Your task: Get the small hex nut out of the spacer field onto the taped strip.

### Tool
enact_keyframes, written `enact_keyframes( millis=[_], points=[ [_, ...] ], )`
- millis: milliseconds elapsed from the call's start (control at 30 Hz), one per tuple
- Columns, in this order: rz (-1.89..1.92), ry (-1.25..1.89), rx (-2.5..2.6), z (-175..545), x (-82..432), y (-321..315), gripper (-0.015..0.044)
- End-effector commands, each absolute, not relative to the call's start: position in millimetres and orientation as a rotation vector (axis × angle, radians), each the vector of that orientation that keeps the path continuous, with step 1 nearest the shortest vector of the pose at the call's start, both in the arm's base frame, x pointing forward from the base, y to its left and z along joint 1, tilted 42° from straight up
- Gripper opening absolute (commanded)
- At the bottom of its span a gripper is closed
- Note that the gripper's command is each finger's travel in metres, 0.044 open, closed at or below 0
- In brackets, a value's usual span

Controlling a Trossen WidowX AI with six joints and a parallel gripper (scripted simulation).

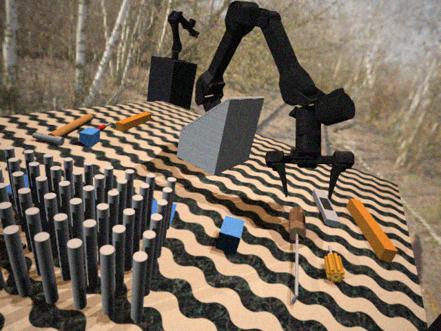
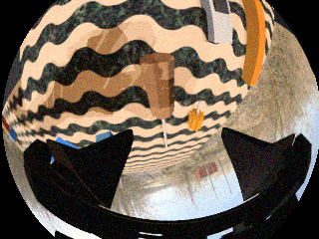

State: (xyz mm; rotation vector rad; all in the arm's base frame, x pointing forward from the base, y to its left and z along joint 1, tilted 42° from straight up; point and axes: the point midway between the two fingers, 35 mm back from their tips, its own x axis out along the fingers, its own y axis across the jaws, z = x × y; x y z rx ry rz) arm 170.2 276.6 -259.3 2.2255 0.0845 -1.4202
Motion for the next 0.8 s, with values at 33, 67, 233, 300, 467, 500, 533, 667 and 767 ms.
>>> enact_keyframes(
  millis=[33,67,233,300,467,500,533,667,767],
  points=[
    [-1.408,0.094,2.214,-259.5,170.3,275.8,0.0361],
    [-1.408,0.094,2.214,-259.5,170.3,275.8,0.0335],
    [-1.408,0.094,2.214,-259.5,170.3,275.8,0.028],
    [-1.408,0.094,2.214,-259.5,170.3,275.8,0.028],
    [-1.408,0.094,2.214,-260.4,170.4,275.1,0.028],
    [-1.408,0.094,2.214,-261.5,170.5,274.3,0.028],
    [-1.408,0.094,2.214,-262.8,170.6,273.3,0.028],
    [-1.407,0.094,2.214,-268.1,171.1,269.3,0.028],
    [-1.407,0.094,2.214,-272.0,171.4,266.3,0.028]
  ],
)
